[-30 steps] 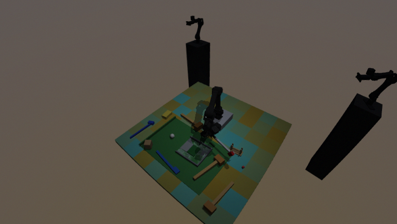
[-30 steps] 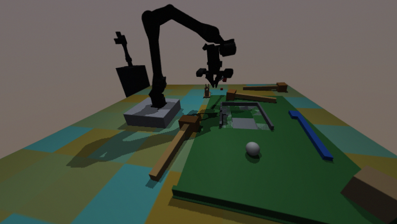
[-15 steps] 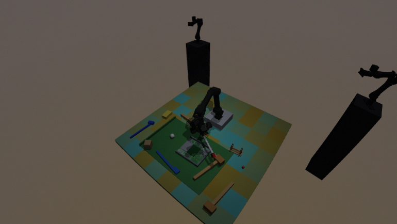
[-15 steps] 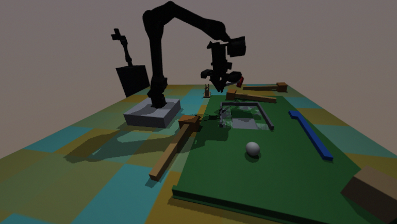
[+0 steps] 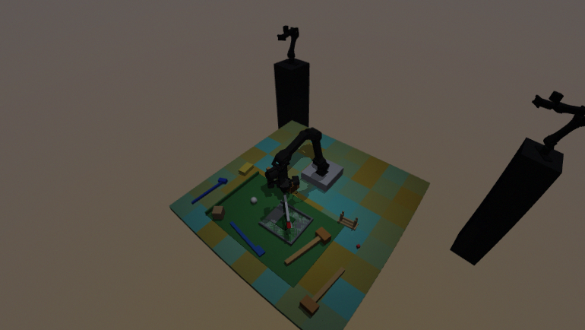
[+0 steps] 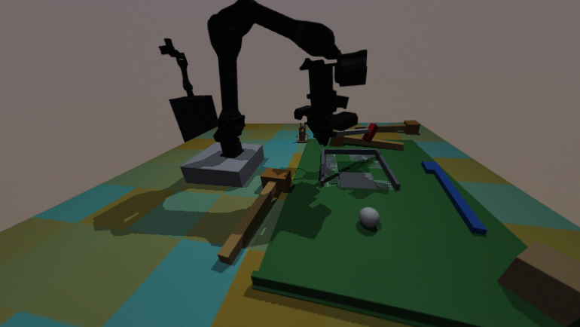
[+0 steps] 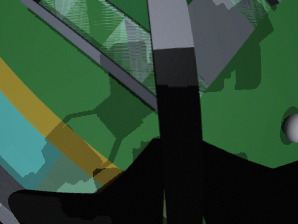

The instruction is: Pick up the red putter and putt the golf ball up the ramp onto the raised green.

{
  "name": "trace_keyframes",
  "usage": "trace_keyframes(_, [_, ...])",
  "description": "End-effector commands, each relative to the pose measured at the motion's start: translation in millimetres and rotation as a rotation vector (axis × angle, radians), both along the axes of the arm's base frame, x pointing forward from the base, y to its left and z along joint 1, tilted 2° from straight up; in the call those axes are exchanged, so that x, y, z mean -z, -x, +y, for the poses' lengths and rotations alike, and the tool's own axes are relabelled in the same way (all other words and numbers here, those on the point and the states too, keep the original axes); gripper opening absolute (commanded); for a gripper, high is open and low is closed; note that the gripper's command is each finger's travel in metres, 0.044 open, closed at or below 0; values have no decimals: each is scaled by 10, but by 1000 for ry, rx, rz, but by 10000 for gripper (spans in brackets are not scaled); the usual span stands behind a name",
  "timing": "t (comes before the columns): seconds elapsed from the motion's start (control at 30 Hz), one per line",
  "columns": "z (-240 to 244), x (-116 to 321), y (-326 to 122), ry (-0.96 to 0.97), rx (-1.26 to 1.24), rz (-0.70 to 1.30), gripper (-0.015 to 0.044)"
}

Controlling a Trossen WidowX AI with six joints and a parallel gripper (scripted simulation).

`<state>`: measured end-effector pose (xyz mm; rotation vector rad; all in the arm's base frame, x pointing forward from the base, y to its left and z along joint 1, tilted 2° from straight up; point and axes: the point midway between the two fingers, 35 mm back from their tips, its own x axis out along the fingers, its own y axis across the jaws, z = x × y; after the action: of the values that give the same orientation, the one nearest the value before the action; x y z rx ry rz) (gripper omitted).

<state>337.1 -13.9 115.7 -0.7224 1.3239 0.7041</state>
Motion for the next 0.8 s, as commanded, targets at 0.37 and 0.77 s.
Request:
trace_keyframes(0.37, [-923, -110, 32, 13, 314, -3, 0])
trace_keyframes(0.77, [-1648, -167, 258, 17, 534, 23, 0])
